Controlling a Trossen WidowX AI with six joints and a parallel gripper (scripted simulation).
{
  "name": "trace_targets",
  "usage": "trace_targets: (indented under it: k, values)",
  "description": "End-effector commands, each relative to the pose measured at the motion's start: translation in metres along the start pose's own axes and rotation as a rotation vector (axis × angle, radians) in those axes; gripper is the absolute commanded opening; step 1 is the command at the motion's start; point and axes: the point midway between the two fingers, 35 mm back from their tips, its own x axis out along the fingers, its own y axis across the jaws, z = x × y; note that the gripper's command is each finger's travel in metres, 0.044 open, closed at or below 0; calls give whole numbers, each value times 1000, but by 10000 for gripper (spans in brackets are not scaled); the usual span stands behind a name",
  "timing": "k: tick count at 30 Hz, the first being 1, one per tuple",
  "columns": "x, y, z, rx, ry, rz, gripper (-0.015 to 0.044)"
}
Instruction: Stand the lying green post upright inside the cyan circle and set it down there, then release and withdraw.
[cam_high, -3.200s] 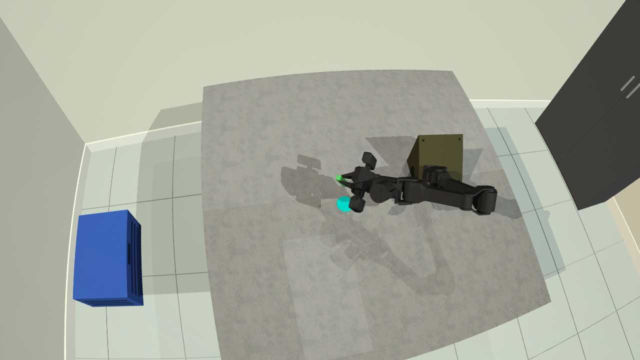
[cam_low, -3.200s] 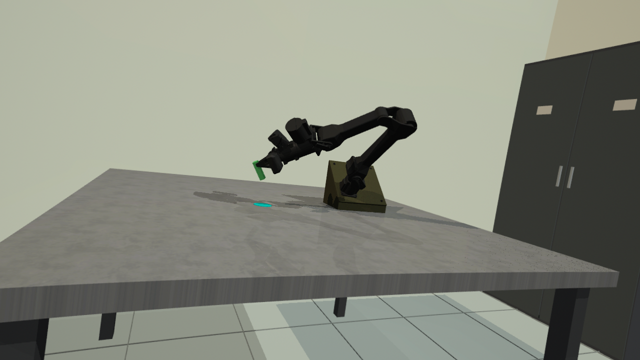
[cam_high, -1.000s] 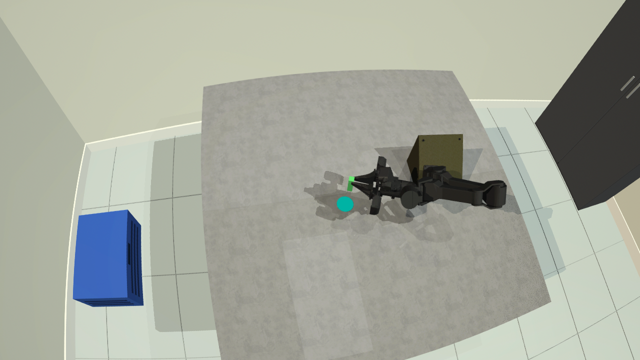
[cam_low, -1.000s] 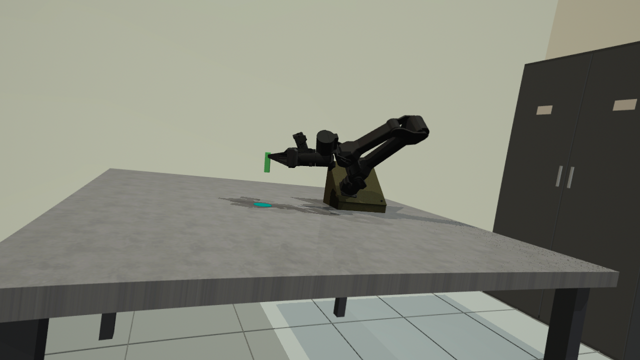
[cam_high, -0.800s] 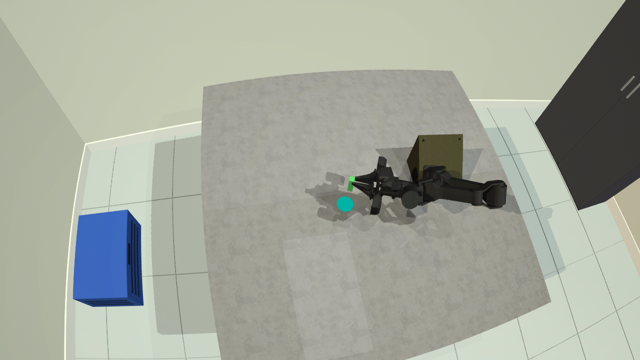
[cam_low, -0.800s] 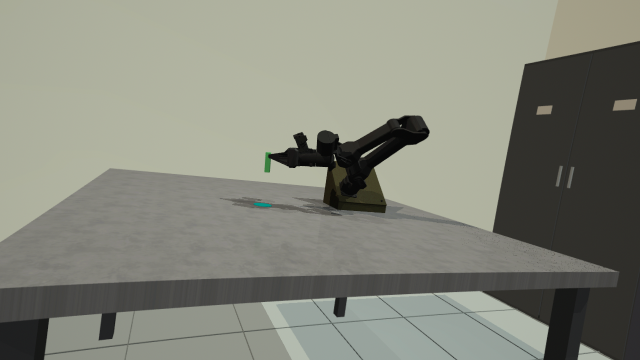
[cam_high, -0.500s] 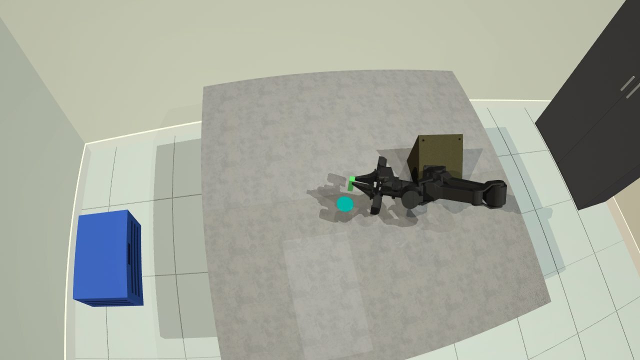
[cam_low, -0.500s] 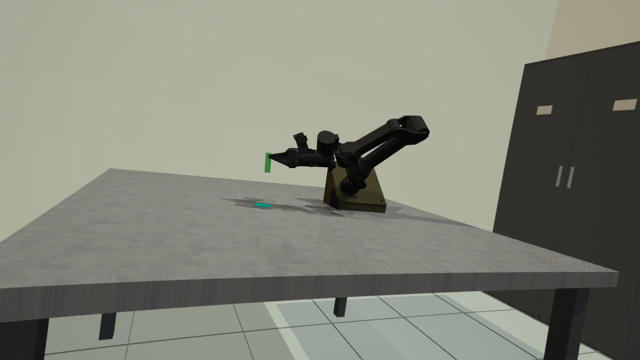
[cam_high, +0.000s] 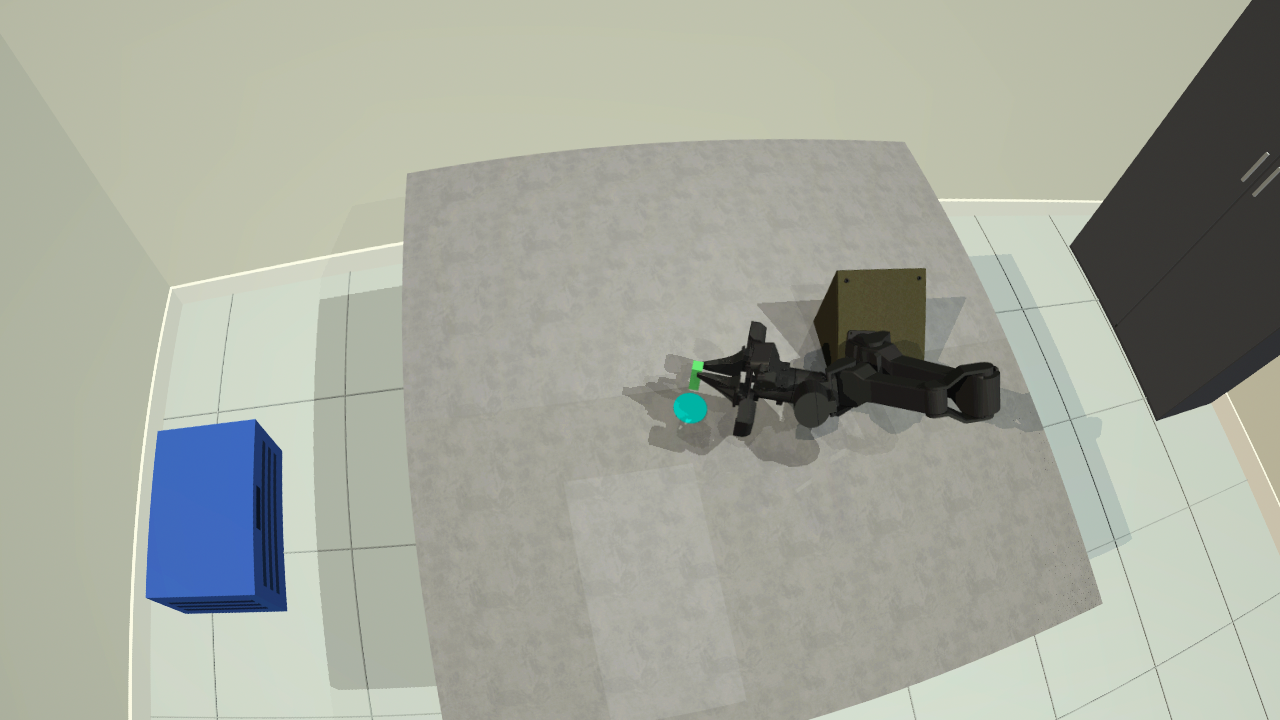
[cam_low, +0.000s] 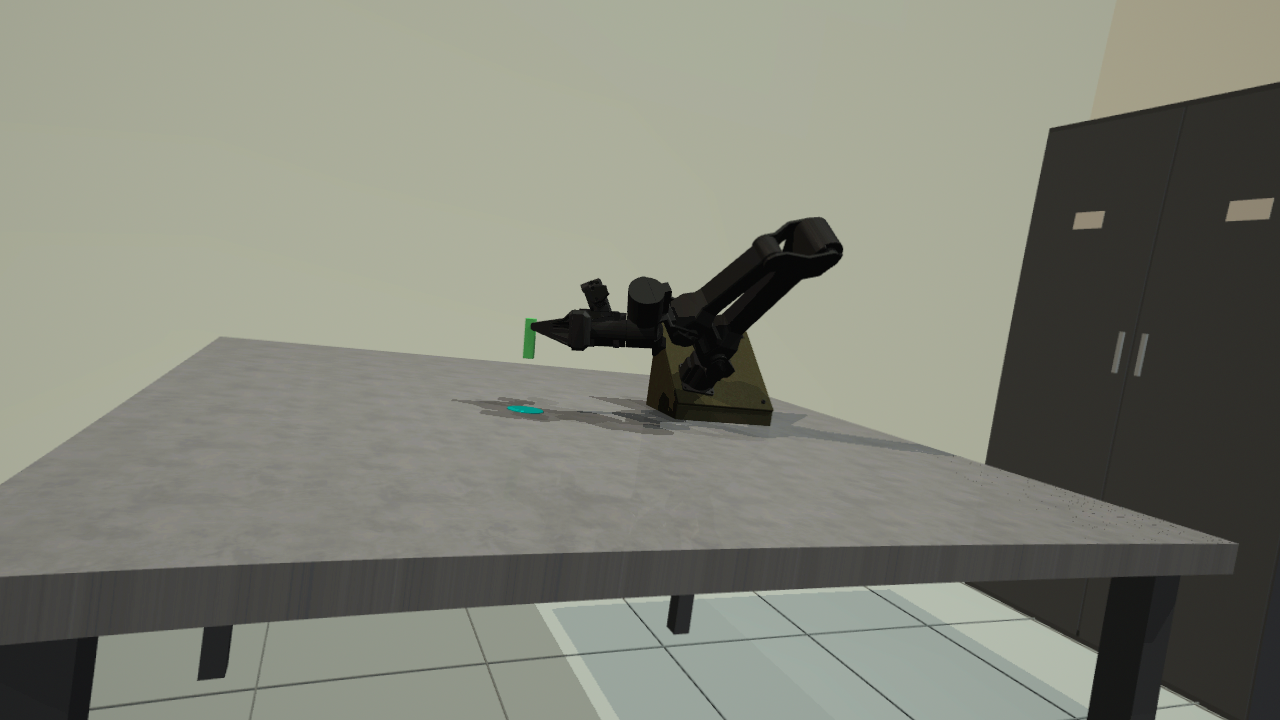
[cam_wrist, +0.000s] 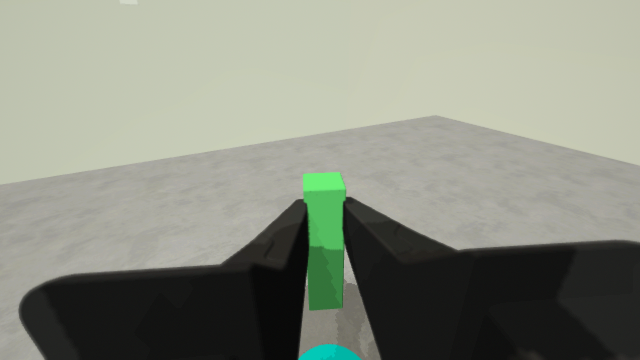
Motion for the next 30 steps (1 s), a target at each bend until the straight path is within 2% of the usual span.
trace_targets:
  k: [1,30]
  values:
    - [1,-1,-10,5,1,-4,23]
    - [-2,-4,-67,4,-1,-1,23]
